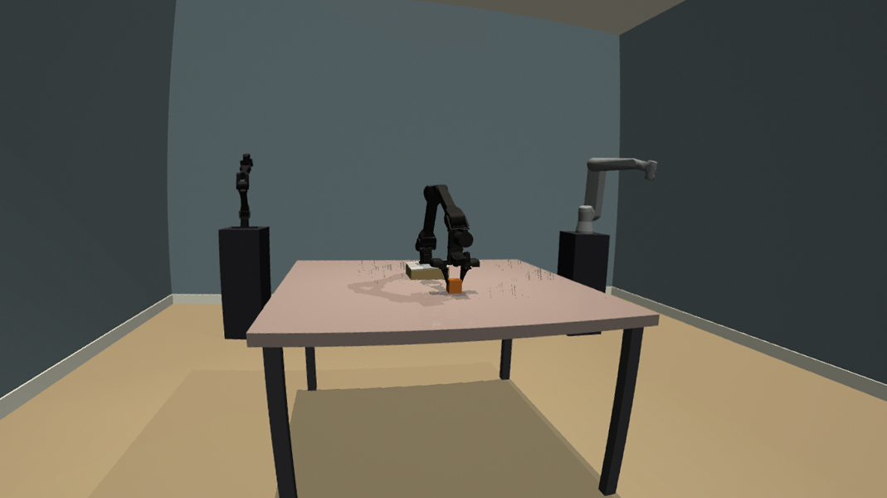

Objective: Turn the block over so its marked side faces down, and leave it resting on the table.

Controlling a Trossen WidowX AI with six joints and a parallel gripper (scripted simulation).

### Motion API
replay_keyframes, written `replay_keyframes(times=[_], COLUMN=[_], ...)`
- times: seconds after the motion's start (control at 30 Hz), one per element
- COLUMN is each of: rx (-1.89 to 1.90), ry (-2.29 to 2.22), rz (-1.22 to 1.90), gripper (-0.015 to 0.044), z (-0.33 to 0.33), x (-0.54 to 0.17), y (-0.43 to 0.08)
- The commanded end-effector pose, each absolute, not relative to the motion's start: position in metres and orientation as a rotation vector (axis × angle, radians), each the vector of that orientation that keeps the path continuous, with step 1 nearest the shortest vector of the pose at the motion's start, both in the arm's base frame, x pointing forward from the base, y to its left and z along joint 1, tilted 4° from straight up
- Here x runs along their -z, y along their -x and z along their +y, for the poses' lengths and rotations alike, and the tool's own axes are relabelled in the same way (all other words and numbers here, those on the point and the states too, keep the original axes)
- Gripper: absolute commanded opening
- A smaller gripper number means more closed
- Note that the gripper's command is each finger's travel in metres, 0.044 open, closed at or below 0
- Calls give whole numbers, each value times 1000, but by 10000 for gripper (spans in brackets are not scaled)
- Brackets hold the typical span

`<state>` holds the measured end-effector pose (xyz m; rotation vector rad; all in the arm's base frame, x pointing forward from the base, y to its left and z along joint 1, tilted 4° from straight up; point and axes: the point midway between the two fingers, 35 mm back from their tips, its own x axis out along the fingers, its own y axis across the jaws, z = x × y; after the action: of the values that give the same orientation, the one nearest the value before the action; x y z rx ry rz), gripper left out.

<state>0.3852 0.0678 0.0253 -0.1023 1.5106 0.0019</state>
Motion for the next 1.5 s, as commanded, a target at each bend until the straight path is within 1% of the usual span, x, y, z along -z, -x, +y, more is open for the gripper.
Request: replay_keyframes(times=[0.0,0.1,0.13,0.4,1.47], rx=[-8,-7,-7,-9,-32], ry=[105,104,104,105,96], rz=[1510,1510,1510,1500,1029], gripper=[97,18,0,0,0], z=[68,69,70,70,70], x=[-26,-44,-50,-54,-47], y=[-385,-385,-384,-384,-381])
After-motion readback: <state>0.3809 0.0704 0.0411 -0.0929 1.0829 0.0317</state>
